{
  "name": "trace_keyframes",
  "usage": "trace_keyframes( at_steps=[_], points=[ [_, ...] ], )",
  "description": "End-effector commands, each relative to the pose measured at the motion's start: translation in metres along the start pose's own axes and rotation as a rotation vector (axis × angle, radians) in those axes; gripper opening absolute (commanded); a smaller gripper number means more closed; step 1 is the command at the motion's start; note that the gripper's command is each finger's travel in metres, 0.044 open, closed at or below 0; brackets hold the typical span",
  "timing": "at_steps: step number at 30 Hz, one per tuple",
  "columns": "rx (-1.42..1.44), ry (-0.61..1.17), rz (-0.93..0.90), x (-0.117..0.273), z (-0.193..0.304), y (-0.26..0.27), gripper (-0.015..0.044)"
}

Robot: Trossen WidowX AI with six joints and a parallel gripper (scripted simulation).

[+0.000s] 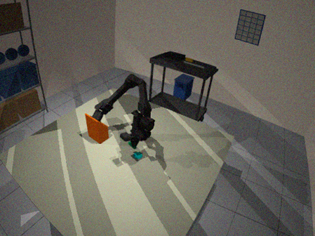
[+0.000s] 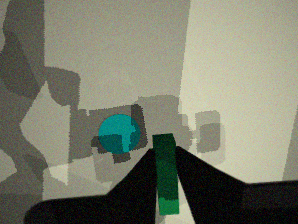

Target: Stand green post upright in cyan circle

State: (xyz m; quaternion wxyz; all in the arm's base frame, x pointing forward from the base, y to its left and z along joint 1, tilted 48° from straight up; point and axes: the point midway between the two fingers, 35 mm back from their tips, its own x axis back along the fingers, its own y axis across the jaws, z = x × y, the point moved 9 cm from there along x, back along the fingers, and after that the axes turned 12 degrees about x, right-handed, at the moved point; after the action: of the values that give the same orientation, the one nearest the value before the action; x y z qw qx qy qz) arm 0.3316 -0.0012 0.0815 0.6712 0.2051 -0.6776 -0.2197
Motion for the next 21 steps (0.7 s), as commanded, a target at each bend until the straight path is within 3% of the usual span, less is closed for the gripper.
trace_keyframes(
  at_steps=[1, 21],
  points=[
    [0.004, -0.018, 0.025, -0.002, 0.002, 0.001, 0.0023],
    [0.022, -0.085, 0.124, -0.018, 0.006, 0.003, 0.0023]
  ],
)
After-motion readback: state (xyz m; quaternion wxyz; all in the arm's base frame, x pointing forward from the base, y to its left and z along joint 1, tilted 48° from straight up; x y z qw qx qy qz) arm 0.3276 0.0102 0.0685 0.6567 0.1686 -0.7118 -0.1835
